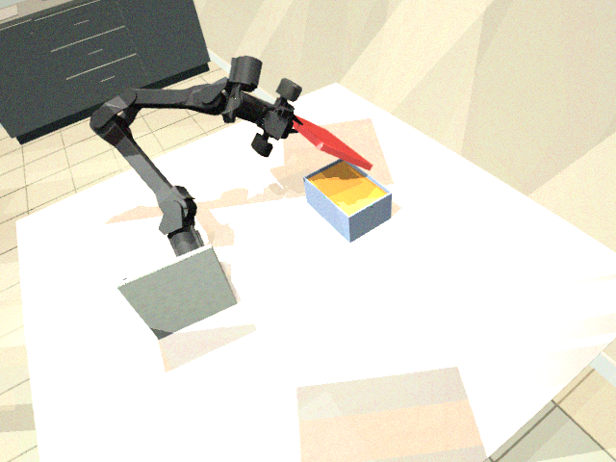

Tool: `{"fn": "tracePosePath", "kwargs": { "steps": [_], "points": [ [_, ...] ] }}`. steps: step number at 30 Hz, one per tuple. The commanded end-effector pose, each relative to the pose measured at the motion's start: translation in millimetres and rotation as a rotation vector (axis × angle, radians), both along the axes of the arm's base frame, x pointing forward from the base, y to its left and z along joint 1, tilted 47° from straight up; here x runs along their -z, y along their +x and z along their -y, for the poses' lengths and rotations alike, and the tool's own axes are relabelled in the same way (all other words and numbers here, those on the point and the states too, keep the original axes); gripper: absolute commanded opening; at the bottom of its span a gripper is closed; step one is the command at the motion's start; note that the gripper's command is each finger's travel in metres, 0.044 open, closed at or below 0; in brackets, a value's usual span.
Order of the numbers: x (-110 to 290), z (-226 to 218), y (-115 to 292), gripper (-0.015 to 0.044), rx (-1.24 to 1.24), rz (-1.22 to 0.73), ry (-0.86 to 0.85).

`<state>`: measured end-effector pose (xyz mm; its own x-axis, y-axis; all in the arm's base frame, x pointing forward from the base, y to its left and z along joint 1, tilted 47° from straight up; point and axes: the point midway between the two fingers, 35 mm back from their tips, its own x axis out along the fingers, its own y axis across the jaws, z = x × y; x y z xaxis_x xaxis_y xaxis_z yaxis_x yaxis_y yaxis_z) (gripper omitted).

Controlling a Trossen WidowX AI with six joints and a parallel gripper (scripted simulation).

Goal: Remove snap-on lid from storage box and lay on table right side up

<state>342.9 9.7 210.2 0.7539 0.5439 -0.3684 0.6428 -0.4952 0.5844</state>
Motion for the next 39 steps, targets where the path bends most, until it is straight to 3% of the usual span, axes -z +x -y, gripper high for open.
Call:
{"fn": "tracePosePath", "kwargs": {
  "steps": [1, 39],
  "points": [
    [-11.9, -2.4, -0.8, 0.0, 0.011, 0.017, -0.007],
    [-65.7, -53.3, -20.5, 0.0, 0.011, 0.018, -0.004]
  ]
}}
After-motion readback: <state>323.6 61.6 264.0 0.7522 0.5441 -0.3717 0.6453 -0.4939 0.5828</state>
